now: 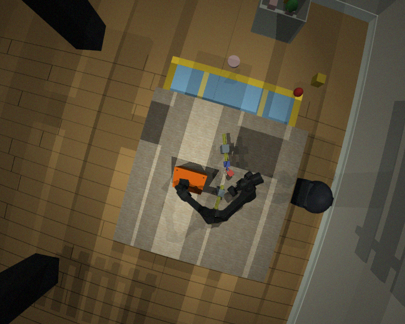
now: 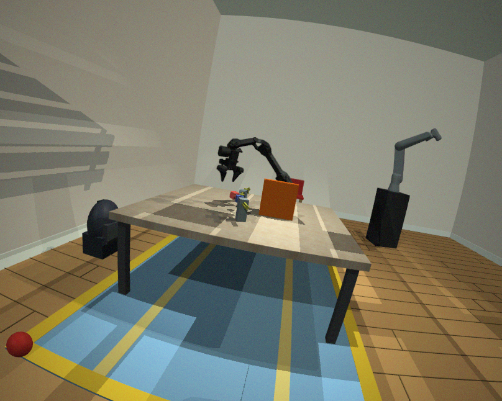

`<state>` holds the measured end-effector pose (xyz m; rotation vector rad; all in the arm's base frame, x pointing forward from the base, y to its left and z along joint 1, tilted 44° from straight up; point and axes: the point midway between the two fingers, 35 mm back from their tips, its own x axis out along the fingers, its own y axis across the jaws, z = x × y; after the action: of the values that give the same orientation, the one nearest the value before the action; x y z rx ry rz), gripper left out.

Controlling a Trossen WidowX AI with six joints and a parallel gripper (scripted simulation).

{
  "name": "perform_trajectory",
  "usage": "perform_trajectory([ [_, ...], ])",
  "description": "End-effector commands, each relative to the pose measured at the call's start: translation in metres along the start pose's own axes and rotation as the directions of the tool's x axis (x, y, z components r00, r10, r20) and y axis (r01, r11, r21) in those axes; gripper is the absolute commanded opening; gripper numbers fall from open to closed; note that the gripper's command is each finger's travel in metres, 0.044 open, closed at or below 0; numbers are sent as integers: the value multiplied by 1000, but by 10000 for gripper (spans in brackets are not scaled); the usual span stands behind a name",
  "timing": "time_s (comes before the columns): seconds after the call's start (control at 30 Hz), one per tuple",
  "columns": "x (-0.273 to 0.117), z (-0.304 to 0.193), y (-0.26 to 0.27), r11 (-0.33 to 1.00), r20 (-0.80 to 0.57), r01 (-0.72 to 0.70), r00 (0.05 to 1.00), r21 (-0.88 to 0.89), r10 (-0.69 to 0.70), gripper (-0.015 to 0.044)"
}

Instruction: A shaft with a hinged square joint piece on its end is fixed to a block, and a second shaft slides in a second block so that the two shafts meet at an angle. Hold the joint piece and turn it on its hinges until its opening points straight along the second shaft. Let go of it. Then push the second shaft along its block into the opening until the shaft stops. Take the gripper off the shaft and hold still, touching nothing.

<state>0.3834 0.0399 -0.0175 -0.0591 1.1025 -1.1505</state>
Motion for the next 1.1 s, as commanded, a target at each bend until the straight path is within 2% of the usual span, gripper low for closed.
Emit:
perform_trajectory([
  [0.0,1,1,-1,1000,7,-2,1000,19,2,440],
  [0.53,78,-9,1,1000,10,1,1000,19,-1,440],
  [0.67,78,-14,1,1000,9,0,1000,20,-1,440],
  [0.97,69,-75,2,1000,6,-2,1000,18,1,440],
  [1.07,69,-80,2,1000,6,-1,1000,18,1,440],
])
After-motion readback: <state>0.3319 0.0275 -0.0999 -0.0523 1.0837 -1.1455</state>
